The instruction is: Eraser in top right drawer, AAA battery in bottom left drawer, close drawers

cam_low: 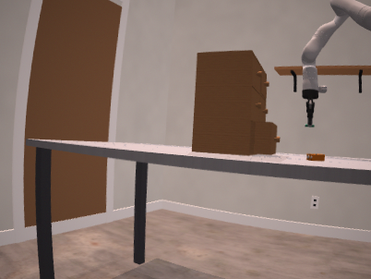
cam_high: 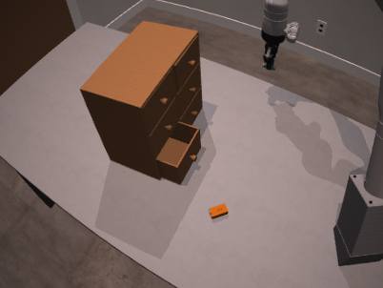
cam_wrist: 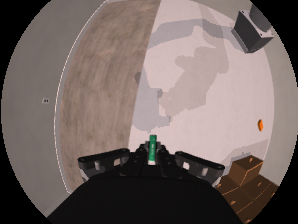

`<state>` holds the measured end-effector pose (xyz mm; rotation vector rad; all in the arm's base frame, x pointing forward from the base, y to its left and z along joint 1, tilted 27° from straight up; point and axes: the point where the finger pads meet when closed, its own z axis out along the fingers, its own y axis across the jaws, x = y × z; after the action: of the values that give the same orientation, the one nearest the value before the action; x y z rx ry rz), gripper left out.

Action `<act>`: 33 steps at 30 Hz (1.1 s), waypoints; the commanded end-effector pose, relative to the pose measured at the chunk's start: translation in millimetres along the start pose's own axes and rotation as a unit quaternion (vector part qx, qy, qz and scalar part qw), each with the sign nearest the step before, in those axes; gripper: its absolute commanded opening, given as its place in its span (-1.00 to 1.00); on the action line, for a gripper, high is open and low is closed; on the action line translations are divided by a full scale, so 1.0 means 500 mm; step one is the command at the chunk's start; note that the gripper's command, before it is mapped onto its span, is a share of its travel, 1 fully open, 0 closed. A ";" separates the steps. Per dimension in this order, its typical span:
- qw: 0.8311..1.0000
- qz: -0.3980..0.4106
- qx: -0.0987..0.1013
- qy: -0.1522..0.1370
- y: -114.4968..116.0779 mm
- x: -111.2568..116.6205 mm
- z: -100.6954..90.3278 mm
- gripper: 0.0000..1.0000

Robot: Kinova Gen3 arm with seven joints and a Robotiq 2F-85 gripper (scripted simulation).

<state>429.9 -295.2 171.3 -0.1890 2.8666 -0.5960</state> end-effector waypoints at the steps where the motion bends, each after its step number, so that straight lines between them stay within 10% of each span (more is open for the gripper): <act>1: 1.000 0.002 0.005 -0.002 -0.013 -0.002 -0.035 -0.90; 13: 1.000 0.002 0.005 -0.002 -0.014 -0.003 -0.128 -0.90; 33: 1.000 0.002 0.005 -0.003 -0.014 -0.003 -0.133 -0.90</act>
<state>416.8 -275.5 230.5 -0.1865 2.8595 -0.6047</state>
